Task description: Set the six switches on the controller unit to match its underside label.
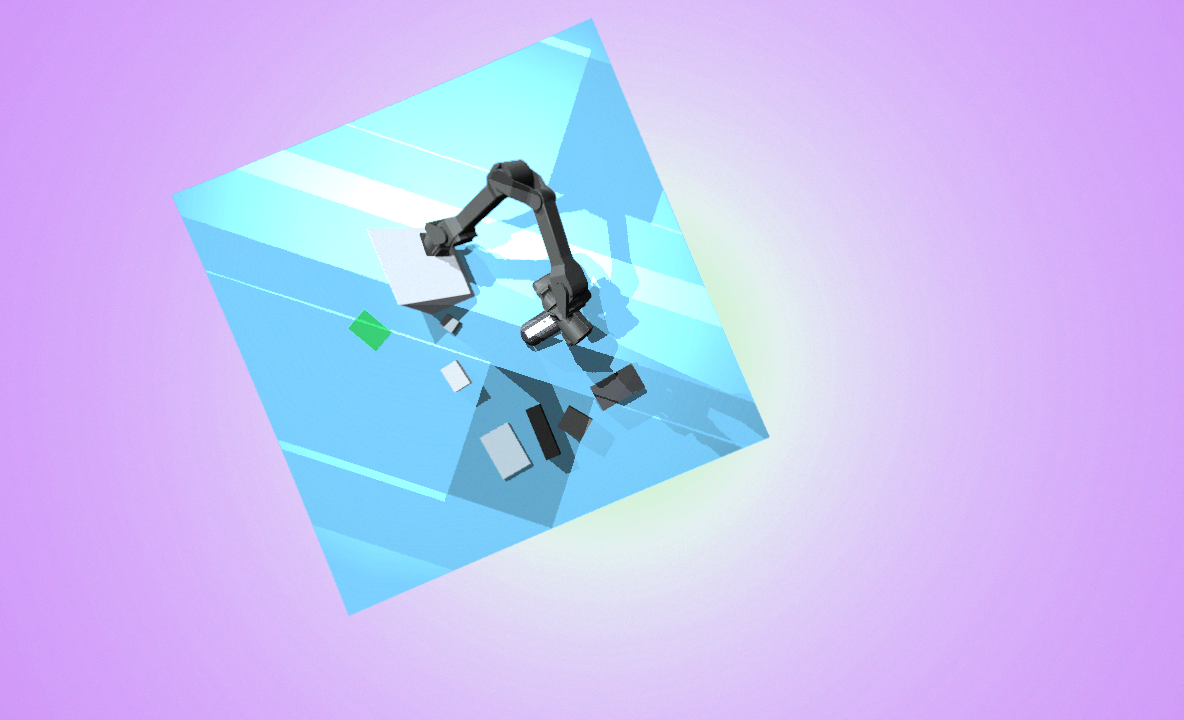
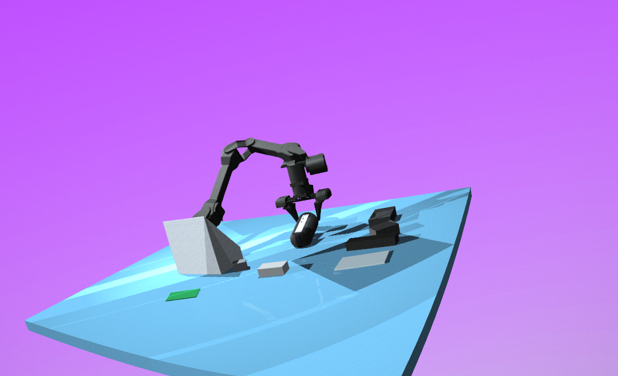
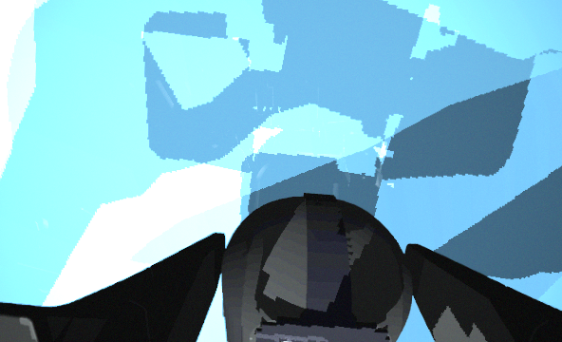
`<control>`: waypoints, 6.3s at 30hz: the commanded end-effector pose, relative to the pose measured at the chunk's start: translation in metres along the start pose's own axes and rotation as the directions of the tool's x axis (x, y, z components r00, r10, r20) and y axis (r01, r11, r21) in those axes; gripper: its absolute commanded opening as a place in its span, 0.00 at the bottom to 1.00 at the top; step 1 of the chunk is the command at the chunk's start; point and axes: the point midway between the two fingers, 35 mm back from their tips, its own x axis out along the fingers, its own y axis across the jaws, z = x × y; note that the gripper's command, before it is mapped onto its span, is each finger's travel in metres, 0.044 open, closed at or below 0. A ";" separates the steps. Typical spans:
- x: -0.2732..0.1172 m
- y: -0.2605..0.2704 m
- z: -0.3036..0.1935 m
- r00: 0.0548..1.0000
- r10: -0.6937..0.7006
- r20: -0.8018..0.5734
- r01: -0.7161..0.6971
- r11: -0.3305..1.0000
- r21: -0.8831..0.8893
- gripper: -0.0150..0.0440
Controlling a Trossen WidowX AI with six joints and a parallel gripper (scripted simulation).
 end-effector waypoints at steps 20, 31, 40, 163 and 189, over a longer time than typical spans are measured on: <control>0.018 0.001 0.000 1.000 0.001 -0.018 -0.001 1.000 0.015 0.83; 0.026 0.001 0.002 1.000 0.001 -0.017 -0.001 1.000 0.015 0.83; 0.032 0.001 0.003 1.000 0.001 -0.017 -0.001 1.000 0.014 0.83; -0.033 0.001 0.001 1.000 -0.004 -0.018 0.005 0.997 0.075 1.00; -0.012 -0.001 0.002 1.000 0.004 -0.020 -0.004 1.000 0.023 1.00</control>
